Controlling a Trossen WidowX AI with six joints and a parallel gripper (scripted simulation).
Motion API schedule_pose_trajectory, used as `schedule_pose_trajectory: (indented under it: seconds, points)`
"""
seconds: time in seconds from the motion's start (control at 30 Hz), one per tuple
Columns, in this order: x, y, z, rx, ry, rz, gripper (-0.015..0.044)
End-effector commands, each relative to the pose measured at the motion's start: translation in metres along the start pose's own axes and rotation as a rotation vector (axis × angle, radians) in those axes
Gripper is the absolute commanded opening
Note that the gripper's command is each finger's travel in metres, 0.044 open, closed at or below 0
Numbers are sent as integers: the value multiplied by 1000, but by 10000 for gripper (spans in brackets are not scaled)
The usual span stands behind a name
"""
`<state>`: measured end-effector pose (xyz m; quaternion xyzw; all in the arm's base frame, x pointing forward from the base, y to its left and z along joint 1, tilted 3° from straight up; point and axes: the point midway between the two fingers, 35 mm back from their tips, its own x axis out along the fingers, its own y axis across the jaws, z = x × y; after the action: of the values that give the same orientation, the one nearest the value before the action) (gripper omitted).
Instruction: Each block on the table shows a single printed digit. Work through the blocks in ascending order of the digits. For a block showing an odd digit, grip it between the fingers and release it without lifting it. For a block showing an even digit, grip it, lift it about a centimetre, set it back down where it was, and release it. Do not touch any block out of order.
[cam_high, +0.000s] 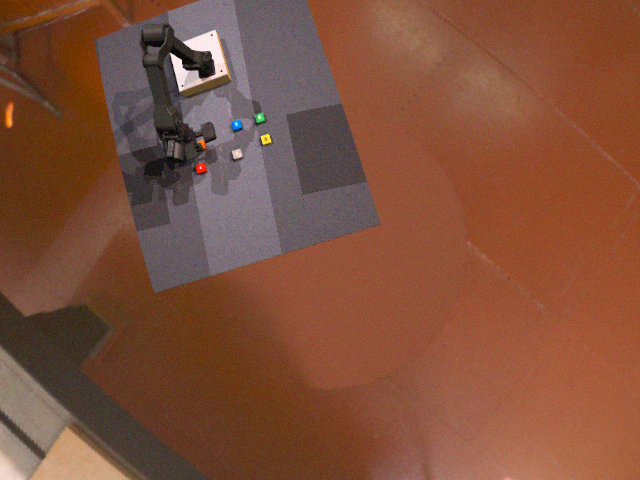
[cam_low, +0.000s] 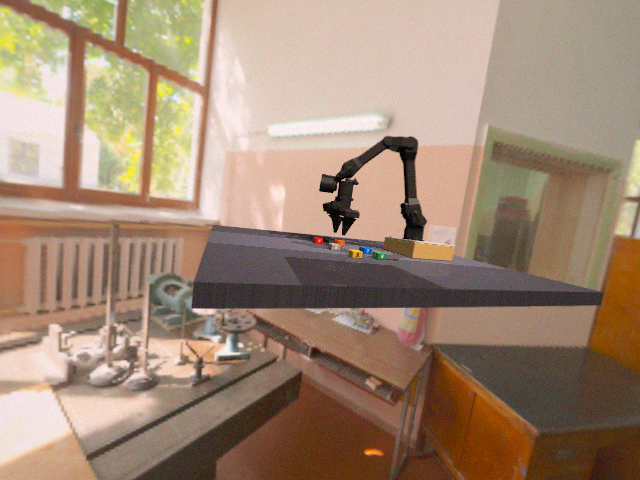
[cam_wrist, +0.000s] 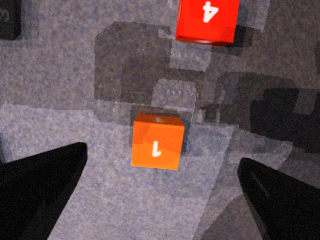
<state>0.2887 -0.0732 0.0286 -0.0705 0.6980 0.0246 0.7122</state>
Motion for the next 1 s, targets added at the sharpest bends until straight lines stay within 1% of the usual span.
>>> schedule_pose_trajectory:
  seconds: [0.0, 0.67, 0.97]
  points:
    - [7, 0, -1, -4, 2, 1, 400]
    - [36, 1, -1, -4, 2, 1, 400]
    - [36, 1, -1, -4, 2, 1, 164]
